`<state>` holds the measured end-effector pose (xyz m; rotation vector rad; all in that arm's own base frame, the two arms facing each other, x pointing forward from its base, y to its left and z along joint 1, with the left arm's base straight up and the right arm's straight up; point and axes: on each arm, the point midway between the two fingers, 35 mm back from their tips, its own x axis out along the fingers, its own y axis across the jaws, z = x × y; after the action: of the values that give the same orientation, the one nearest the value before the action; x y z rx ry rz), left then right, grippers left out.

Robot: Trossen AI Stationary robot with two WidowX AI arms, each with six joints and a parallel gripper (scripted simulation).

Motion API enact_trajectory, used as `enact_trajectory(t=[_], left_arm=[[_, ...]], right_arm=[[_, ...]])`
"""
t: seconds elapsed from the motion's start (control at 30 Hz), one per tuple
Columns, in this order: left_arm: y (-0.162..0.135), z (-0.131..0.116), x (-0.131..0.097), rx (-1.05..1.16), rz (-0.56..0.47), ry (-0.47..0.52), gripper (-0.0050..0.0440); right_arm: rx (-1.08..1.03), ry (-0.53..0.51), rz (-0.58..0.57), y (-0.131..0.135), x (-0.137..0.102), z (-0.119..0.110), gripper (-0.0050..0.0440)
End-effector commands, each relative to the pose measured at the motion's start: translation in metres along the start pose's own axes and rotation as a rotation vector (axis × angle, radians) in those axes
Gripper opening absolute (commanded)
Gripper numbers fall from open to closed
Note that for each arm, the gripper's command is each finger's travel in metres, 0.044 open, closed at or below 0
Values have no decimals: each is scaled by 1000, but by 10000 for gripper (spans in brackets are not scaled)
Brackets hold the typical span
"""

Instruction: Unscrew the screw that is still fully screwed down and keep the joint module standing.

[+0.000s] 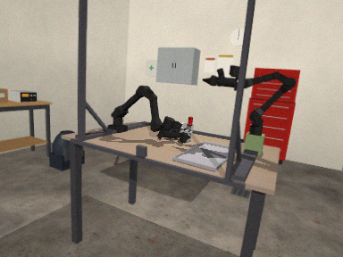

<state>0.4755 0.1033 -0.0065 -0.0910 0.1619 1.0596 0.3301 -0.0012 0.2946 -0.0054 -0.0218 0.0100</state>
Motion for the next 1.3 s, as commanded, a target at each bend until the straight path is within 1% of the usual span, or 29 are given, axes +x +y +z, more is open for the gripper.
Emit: enact_trajectory(t=[0.0,0.17,0.2,0.5,0.53,0.63,0.67,0.73,0.77,0.9,1.2,1.27], left_arm=[[-3,11,2,-25,-1,-13,245],[-3,11,2,-25,-1,-13,245],[-3,11,2,-25,-1,-13,245],[-3,11,2,-25,-1,-13,245],[-3,11,2,-25,-1,-13,245],[-3,11,2,-25,-1,-13,245],[-3,11,2,-25,-1,-13,245],[-3,11,2,-25,-1,-13,245],[-3,11,2,-25,-1,-13,245],[-3,11,2,-25,-1,-13,245],[-3,11,2,-25,-1,-13,245],[-3,11,2,-25,-1,-13,245]], right_arm=[[9,-65,-32,-5,-17,44,280],[5,-65,-32,-5,-17,44,280],[4,-48,-28,-4,-15,37,280],[4,-48,-28,-4,-15,37,280],[5,-63,-31,-5,-16,44,280],[5,-64,-29,-5,-16,44,280],[4,-48,-28,-4,-15,37,280],[4,-48,-28,-4,-15,37,280],[68,-65,-27,-5,-16,44,300],[297,-67,-20,-5,-16,44,300],[684,-64,-8,-5,-16,41,300],[721,-68,-7,-5,-16,41,300]])
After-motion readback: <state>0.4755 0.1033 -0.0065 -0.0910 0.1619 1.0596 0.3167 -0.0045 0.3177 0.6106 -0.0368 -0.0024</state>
